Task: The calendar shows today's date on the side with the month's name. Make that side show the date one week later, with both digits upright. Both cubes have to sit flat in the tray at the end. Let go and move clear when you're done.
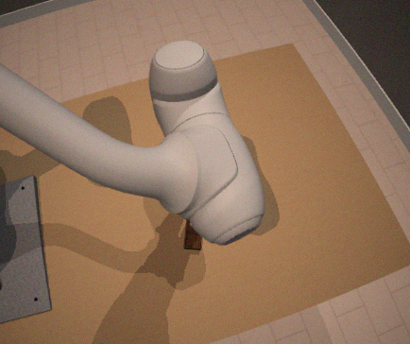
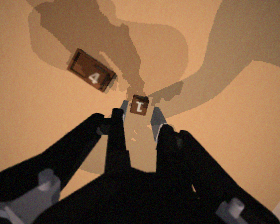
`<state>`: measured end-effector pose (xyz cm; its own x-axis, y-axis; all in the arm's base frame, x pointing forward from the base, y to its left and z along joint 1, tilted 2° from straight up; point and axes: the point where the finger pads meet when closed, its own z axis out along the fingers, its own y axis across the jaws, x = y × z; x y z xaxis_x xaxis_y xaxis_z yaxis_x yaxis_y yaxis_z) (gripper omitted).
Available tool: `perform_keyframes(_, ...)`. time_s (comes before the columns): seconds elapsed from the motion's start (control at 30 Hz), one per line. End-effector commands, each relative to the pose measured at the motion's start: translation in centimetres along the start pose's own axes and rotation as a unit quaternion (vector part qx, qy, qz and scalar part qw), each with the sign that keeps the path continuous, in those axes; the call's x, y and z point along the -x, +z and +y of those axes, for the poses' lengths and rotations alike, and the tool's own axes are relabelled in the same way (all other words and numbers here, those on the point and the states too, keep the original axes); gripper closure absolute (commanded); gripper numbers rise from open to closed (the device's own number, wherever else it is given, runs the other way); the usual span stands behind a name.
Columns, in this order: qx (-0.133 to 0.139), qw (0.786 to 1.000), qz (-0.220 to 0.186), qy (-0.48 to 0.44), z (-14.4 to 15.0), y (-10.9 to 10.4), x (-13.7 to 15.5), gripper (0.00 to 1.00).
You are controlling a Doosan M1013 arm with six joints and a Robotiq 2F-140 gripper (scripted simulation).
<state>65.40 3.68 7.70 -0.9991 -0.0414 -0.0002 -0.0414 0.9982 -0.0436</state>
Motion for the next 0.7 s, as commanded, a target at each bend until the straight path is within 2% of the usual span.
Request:
perform_keyframes(0.0,0.0,1.0,0.0,0.0,0.0,0.4,0.0,0.65)
perform_keyframes(0.67,0.0,1.0,0.0,0.0,0.0,2.0,0.0,0.65)
